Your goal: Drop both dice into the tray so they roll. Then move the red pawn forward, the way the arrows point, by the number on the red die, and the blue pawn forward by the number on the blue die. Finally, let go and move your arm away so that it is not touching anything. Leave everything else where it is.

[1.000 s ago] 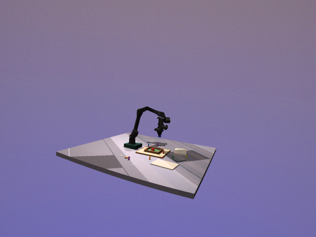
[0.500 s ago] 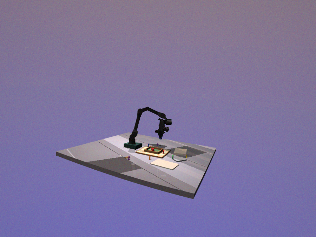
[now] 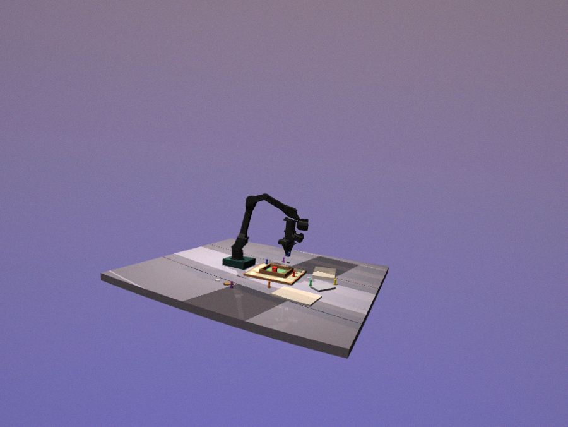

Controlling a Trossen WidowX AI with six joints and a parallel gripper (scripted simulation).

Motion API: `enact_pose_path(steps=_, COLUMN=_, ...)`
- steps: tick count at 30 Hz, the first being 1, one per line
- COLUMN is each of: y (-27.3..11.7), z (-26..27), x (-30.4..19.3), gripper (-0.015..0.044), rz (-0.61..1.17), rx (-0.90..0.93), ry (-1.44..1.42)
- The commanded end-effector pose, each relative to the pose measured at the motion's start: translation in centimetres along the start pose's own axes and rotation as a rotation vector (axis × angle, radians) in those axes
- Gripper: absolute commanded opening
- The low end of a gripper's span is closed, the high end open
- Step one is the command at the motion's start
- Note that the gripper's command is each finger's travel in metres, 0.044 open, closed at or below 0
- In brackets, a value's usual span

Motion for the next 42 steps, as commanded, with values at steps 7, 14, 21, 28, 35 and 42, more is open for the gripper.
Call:
enact_pose_path(steps=7, y=1.4, z=-5.3, x=-0.2, gripper=0.0000, rz=-0.003, rx=0.005, ry=-0.058)
enact_pose_path(steps=14, y=1.6, z=-5.6, x=-0.1, gripper=0.0000, rz=-0.052, rx=-0.008, ry=-0.065)
enact_pose_path(steps=21, y=2.2, z=-5.4, x=0.0, gripper=0.0000, rz=-0.284, rx=-0.066, ry=-0.074)
enact_pose_path(steps=28, y=2.8, z=-5.3, x=0.1, gripper=0.0000, rz=-0.518, rx=-0.112, ry=-0.072)
enact_pose_path(steps=35, y=3.0, z=-5.3, x=-0.1, gripper=0.0000, rz=-0.753, rx=-0.149, ry=-0.061)
enact_pose_path(steps=42, y=2.9, z=-5.3, x=-0.1, gripper=0.0000, rz=-0.837, rx=-0.160, ry=-0.055)
Point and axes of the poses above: the point midway between the two fingers, 35 mm back from their tips, its own y axis out along the fingers, its own z axis across the jaws, x = y × z, the point moved 2 cm from there along -y, back along the fingers, and after that the axes turned 13 degrees about -y, right-handed, at the moved point
